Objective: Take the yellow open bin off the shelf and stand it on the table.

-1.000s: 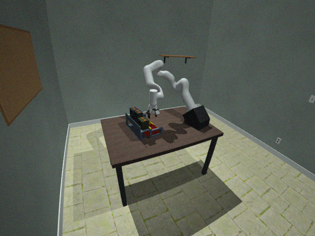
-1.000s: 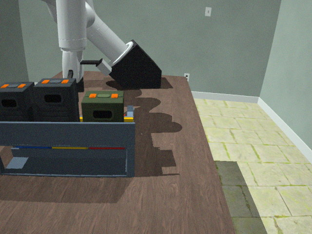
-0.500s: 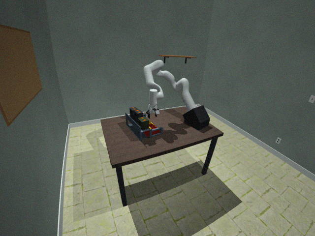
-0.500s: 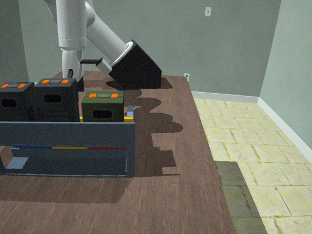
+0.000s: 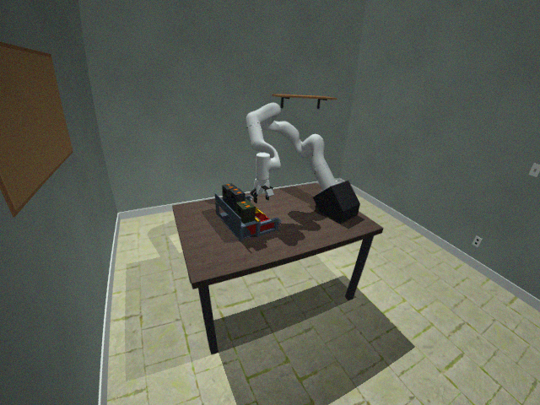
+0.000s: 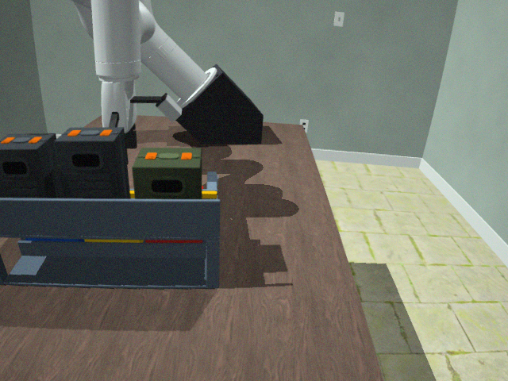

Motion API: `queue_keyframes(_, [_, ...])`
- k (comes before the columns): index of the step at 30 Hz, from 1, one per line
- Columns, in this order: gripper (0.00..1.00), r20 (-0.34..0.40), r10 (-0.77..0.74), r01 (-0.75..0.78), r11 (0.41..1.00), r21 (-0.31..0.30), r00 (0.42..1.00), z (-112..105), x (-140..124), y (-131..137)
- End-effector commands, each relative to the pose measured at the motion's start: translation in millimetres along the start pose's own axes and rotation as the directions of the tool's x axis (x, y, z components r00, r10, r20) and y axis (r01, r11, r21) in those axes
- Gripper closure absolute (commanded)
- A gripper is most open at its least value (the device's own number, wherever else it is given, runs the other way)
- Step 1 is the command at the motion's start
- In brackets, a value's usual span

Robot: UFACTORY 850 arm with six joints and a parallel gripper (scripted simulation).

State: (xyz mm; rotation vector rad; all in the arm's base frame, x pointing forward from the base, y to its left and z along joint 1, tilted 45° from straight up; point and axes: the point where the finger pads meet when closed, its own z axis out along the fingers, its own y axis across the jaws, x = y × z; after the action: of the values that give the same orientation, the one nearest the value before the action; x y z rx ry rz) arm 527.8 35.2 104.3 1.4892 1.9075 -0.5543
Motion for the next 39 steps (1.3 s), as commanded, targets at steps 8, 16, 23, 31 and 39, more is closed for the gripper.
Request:
queue_keyframes(8, [0.0, 0.0, 0.001, -0.001, 1.0, -0.001, 1.0, -2, 0, 1])
queue_keyframes(16, [0.0, 0.0, 0.001, -0.001, 1.0, -0.001, 1.0, -2, 0, 1])
queue_keyframes(23, [0.0, 0.0, 0.001, -0.001, 1.0, -0.001, 1.0, -2, 0, 1])
queue_keyframes(31, [0.0, 0.0, 0.001, -0.001, 1.0, -0.001, 1.0, 4, 0, 1])
queue_keyframes(39, [0.0, 0.0, 0.001, -0.001, 1.0, -0.001, 1.0, 28, 0, 1])
